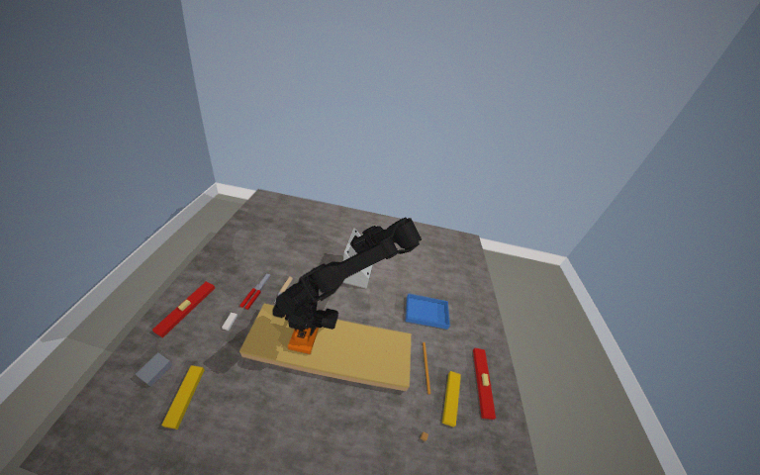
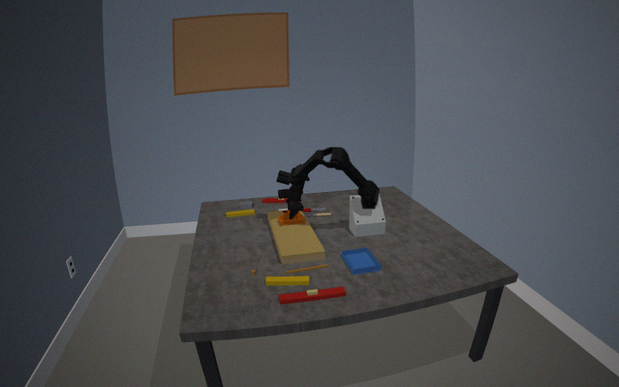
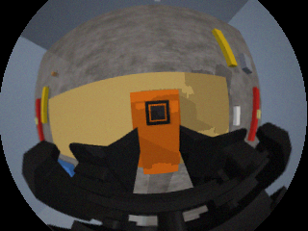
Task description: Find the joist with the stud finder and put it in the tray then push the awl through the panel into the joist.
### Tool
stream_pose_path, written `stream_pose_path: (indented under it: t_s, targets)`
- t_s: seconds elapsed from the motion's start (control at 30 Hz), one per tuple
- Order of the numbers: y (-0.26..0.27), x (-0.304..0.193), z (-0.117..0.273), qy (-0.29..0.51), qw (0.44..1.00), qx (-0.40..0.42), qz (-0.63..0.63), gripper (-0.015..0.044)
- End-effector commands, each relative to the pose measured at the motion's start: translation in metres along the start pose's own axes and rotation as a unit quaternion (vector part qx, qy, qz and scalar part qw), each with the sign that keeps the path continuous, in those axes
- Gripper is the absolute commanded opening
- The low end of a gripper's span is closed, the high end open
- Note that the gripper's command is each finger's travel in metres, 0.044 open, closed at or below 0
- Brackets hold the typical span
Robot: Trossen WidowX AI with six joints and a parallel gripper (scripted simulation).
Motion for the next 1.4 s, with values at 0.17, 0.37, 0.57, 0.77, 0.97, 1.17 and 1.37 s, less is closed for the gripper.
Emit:
stream_pose_path:
  t_s: [0.17, 0.37, 0.57, 0.77, 0.97, 1.17, 1.37]
  targets:
    - [0.03, -0.002, -0.001, 0.001, 1.0, 0.004, 0.0, 0.0]
    - [0.049, -0.002, -0.001, 0.001, 1.0, 0.005, -0.001, 0.0]
    - [0.067, -0.003, -0.001, 0.001, 1.0, 0.005, -0.001, 0.0]
    - [0.086, -0.003, -0.001, 0.001, 1.0, 0.006, -0.001, 0.0]
    - [0.105, -0.004, 0.0, 0.001, 1.0, 0.006, -0.001, 0.0]
    - [0.124, -0.005, 0.0, 0.001, 1.0, 0.007, -0.002, 0.0]
    - [0.142, -0.005, 0.0, 0.001, 1.0, 0.007, -0.002, 0.0]
Point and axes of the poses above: the point midway between the two fingers, 35 mm back from their tips, its own z axis back along the fingers, its own y axis across the jaws, x = y × z, the point moved 5 cm from there along z, back along the fingers, and after that the axes turned 2 degrees about -z, right-handed, at the moved point
